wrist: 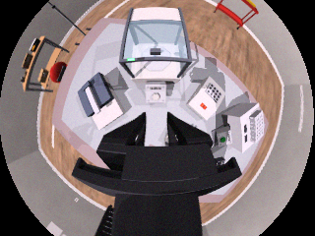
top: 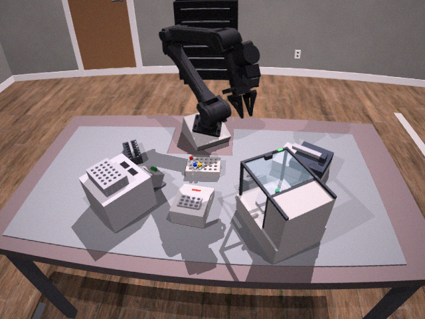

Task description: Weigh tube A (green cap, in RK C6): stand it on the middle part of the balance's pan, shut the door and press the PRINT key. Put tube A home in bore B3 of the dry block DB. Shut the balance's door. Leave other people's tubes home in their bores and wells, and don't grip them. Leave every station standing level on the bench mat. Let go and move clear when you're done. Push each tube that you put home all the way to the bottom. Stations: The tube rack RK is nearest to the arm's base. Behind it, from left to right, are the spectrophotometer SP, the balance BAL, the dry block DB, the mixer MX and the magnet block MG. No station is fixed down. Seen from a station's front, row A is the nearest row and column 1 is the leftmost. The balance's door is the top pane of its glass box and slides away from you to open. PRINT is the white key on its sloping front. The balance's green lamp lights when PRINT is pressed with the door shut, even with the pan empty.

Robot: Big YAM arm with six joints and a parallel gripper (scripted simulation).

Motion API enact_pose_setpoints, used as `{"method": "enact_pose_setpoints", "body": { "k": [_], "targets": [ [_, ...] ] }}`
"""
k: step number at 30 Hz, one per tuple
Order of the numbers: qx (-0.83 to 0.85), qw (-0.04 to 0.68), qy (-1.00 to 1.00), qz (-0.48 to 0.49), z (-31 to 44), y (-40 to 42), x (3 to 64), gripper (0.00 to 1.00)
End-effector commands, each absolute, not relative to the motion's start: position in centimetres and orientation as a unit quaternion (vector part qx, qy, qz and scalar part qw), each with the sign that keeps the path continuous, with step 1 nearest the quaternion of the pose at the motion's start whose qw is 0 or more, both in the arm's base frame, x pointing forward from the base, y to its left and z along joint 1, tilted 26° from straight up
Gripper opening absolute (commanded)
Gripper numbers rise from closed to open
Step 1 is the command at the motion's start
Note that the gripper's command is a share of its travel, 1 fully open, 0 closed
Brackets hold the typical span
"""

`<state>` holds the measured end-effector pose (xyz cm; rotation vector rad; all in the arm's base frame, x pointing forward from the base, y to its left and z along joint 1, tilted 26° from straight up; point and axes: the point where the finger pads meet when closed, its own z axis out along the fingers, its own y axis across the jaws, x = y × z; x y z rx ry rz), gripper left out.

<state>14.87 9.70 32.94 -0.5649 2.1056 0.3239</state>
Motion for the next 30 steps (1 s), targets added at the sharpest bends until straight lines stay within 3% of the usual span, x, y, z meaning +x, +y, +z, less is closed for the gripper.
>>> {"method": "enact_pose_setpoints", "body": {
  "k": [1, 30],
  "targets": [
    [-0.205, 0.474, 0.842, 0.155, 37.1, 10.3, 15.3, 0.3],
    [0.166, 0.307, 0.916, 0.197, 39.2, 13.3, 21.2, 0.3]
  ]
}}
